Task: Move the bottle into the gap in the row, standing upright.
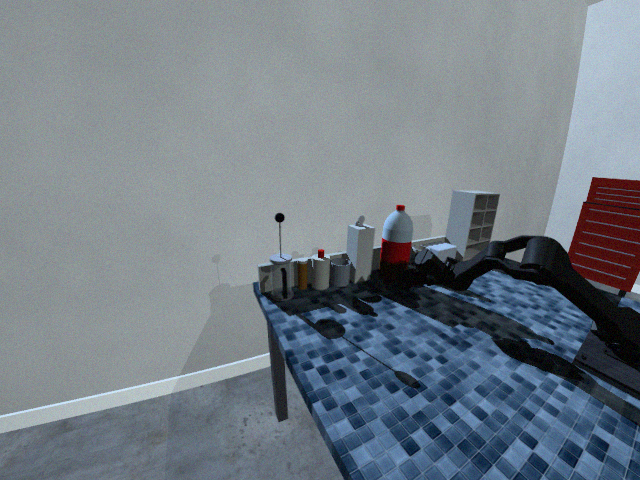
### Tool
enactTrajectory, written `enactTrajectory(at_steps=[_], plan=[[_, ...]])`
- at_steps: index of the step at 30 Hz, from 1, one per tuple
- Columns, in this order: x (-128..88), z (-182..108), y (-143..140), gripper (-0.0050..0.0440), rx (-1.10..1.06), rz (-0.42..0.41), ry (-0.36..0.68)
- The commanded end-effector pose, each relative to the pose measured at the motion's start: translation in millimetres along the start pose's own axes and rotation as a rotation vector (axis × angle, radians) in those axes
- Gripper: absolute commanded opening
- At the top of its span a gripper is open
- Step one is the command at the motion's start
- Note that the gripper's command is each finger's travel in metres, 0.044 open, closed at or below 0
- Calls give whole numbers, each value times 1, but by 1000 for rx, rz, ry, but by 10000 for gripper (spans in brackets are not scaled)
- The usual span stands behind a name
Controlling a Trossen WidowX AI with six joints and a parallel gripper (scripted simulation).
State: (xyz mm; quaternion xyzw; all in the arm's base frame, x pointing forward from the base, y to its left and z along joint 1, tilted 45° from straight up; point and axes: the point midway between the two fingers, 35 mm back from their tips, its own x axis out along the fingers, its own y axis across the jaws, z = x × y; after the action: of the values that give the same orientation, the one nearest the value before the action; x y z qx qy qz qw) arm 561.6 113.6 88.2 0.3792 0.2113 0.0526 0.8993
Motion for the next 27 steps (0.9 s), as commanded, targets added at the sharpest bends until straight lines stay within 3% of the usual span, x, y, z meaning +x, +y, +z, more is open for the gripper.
enactTrajectory(at_steps=[1,27], plan=[[2,7,7,-50,-9,16,-13],[8,9,7,-50,-9,15,-12]])
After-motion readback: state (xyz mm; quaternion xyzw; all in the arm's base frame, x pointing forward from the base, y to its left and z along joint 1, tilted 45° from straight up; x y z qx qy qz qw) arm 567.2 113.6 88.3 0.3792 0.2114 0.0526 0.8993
